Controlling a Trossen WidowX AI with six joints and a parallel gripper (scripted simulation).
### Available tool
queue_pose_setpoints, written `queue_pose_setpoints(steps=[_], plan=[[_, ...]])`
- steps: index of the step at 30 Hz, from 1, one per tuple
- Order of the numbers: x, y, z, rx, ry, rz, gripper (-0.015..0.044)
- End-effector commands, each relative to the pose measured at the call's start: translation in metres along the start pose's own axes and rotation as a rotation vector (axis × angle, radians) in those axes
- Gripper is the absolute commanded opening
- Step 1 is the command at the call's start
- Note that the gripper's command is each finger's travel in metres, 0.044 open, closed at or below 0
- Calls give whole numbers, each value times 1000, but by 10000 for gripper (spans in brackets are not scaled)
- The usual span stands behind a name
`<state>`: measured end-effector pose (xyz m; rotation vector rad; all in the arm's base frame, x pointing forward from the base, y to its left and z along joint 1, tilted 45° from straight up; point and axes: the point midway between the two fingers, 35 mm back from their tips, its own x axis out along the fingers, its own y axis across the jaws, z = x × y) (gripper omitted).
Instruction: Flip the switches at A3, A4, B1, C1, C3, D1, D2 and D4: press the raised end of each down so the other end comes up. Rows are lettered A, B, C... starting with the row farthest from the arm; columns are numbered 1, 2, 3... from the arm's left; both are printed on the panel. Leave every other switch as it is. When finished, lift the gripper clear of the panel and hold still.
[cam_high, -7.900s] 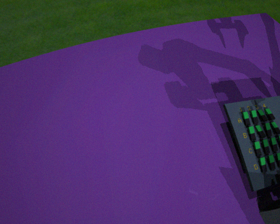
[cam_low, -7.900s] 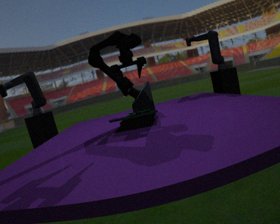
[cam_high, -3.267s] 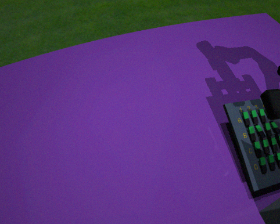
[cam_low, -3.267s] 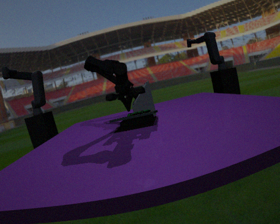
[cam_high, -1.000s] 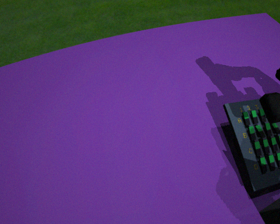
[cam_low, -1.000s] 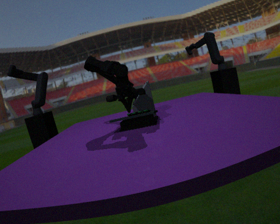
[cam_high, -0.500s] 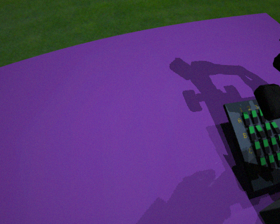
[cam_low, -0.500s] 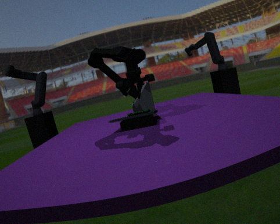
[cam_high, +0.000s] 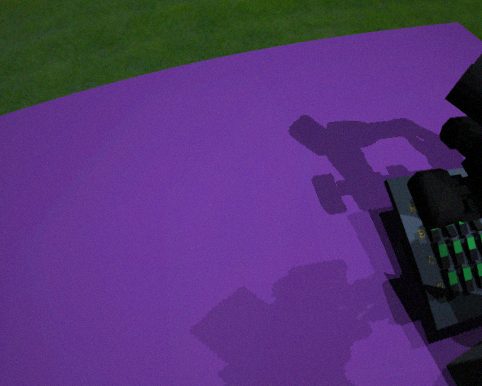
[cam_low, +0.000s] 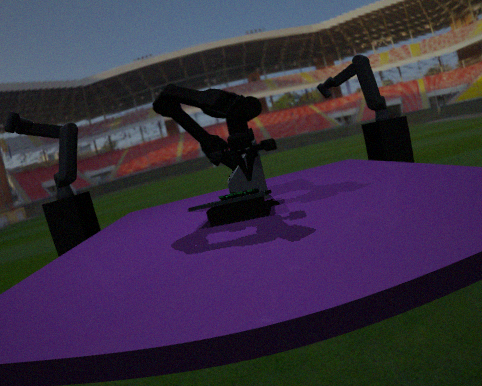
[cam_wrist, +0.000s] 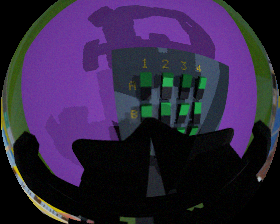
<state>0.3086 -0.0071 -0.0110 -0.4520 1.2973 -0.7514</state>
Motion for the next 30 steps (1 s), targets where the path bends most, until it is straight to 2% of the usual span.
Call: queue_pose_setpoints(steps=[1, 14, 30], plan=[[8, 1, 1, -6, -9, 1, 0], [23, 1, 2, -5, -9, 0, 0], [23, 1, 2, -5, -9, 0, 0]])
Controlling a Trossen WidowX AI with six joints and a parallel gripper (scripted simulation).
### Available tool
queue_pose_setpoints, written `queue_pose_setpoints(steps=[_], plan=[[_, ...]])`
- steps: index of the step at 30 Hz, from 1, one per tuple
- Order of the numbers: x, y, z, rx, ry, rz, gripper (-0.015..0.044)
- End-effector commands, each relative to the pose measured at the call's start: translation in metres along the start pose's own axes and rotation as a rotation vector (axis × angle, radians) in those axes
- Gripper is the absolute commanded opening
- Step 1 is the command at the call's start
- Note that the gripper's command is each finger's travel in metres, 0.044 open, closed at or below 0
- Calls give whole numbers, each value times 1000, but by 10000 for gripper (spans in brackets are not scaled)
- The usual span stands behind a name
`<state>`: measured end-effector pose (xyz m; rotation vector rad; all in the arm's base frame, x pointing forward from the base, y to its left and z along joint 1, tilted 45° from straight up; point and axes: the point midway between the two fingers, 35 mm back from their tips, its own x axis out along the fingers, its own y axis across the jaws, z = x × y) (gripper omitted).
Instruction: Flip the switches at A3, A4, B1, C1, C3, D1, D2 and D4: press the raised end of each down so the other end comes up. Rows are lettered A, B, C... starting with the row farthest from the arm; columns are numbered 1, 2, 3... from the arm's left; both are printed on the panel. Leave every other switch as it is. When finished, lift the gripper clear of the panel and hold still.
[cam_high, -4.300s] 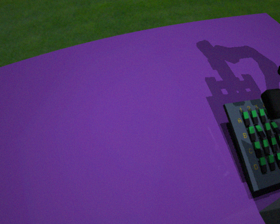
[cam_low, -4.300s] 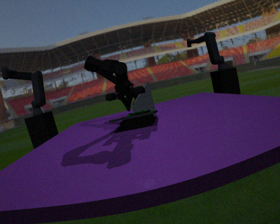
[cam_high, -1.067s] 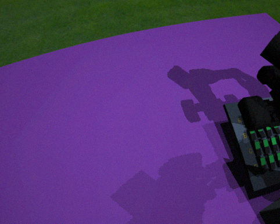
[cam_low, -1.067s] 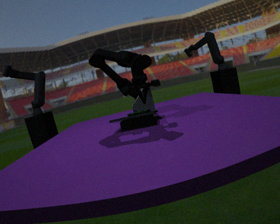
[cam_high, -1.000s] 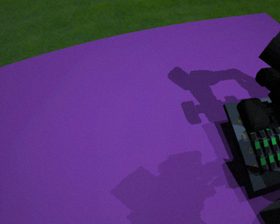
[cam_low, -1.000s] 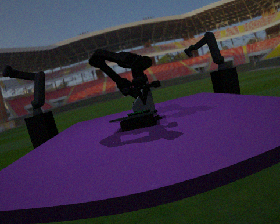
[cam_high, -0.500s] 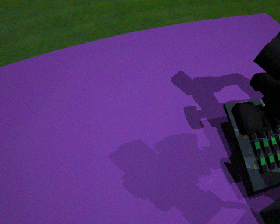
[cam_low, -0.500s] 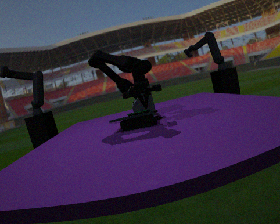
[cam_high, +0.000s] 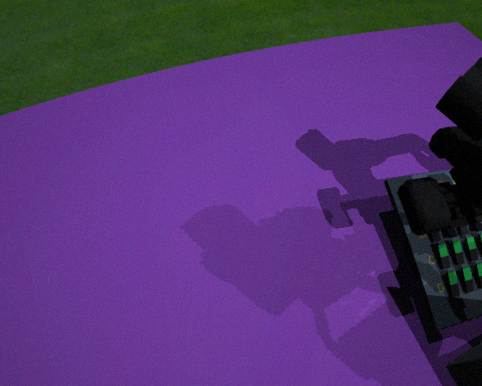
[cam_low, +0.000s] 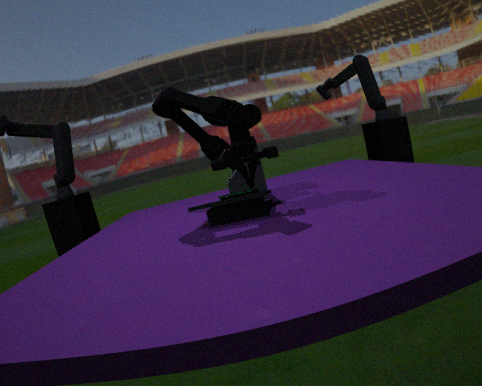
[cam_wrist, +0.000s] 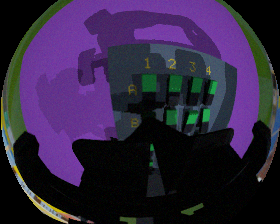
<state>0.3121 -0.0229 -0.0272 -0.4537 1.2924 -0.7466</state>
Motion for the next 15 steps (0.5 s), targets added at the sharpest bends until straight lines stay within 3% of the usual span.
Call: queue_pose_setpoints(steps=[1, 15], plan=[[0, 0, 0, -4, -3, -2, 0], [2, 0, 0, -4, -3, -2, 0]])
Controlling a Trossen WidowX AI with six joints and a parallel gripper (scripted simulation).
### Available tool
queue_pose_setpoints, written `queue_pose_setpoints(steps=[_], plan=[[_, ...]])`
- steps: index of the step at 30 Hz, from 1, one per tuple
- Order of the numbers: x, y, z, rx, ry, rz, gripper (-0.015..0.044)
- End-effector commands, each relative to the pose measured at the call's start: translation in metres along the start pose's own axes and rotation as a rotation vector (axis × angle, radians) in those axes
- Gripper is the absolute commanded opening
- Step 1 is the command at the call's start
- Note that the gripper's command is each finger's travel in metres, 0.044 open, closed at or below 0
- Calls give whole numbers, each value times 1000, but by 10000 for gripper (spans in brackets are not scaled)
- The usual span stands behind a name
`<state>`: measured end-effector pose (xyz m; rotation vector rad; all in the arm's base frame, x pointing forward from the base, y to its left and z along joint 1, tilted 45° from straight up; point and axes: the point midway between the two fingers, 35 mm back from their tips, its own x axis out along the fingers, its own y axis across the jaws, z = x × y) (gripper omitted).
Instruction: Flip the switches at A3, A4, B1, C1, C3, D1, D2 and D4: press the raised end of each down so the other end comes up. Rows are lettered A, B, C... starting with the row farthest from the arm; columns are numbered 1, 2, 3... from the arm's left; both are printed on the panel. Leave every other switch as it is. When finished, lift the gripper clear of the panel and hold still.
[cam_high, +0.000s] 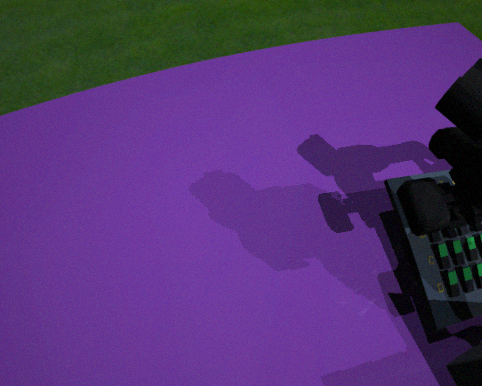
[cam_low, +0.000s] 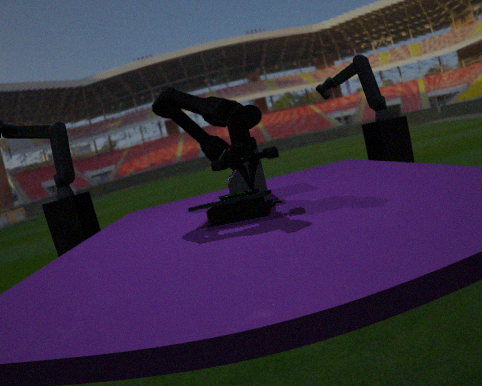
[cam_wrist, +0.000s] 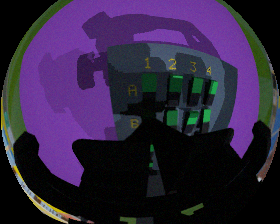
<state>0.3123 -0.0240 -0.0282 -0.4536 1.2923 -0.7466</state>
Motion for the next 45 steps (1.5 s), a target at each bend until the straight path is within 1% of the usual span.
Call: queue_pose_setpoints(steps=[1, 30, 32, 35, 36, 41, 45], plan=[[1, 0, 0, -4, -3, -2, 0], [4, 0, 0, -4, -3, -2, 0], [-6, 1, 1, -1, -5, 0, 0], [-50, 1, -1, -4, -23, 1, 0], [-58, 1, -2, -4, -27, 0, 0], [-60, 1, -5, -5, -28, 0, 0], [-59, 1, -40, -6, -26, 1, 0]])
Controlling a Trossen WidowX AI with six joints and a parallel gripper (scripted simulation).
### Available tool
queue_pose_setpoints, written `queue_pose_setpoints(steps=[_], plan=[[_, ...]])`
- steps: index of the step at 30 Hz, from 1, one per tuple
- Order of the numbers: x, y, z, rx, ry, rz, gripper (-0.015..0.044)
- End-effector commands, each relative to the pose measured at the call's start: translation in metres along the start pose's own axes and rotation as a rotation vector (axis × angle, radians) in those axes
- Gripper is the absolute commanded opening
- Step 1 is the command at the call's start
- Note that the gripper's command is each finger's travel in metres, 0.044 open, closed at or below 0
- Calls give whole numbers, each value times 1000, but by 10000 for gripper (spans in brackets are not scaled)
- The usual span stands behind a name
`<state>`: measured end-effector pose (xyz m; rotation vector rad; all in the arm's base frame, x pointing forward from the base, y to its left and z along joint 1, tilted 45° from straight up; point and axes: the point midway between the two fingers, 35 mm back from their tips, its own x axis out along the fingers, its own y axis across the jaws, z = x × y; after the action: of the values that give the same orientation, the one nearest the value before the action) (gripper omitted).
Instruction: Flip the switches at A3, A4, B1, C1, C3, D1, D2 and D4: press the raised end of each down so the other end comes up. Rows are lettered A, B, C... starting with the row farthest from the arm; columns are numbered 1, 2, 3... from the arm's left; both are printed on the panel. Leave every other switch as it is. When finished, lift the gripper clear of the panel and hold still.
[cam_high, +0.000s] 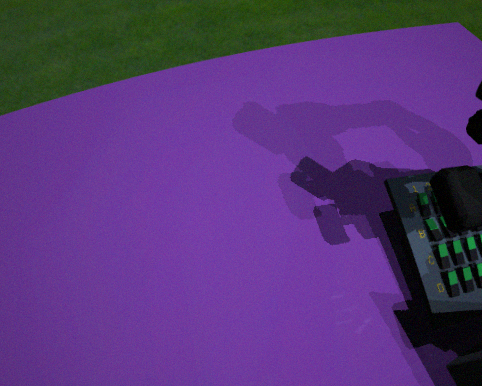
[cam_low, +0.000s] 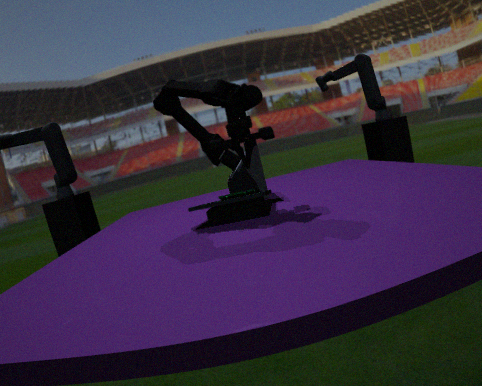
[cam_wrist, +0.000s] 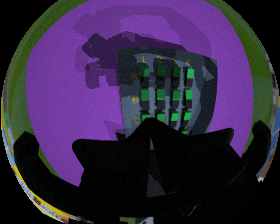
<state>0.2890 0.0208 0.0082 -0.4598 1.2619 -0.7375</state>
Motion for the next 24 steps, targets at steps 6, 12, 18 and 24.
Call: queue_pose_setpoints(steps=[6, 12, 18, 24], plan=[[24, 0, -23, -9, 22, -2, 0], [36, 0, -23, -9, 30, -3, 0], [46, -1, -23, -9, 30, -3, 0], [55, -1, -23, -9, 30, -3, 0]])
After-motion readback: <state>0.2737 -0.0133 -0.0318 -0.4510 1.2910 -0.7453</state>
